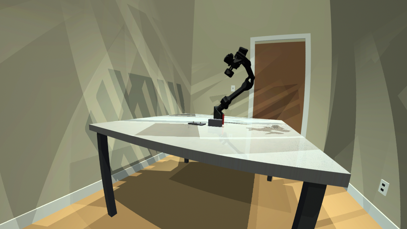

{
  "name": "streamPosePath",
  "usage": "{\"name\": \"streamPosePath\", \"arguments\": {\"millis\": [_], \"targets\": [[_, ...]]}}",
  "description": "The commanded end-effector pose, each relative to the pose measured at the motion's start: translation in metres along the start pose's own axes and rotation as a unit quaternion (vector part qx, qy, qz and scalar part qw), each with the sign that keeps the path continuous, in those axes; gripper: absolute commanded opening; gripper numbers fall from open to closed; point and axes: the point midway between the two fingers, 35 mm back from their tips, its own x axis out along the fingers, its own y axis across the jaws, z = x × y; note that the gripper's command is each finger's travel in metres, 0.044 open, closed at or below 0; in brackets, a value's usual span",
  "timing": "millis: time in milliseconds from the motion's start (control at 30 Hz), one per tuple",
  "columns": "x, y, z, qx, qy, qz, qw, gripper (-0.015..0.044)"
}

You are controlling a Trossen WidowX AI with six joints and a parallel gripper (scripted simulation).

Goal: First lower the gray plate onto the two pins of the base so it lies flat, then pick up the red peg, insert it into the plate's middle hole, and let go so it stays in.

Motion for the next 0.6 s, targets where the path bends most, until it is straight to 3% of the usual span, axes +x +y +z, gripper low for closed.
{"name": "streamPosePath", "arguments": {"millis": [0,200,400,567], "targets": [[0.042,-0.053,0.004,0.043,0.048,-0.101,0.993,0.0440],[0.085,-0.133,-0.009,0.109,0.126,-0.251,0.954,0.0440],[0.098,-0.212,-0.047,0.183,0.214,-0.403,0.871,0.0440],[0.100,-0.227,-0.054,0.200,0.232,-0.434,0.847,0.0440]]}}
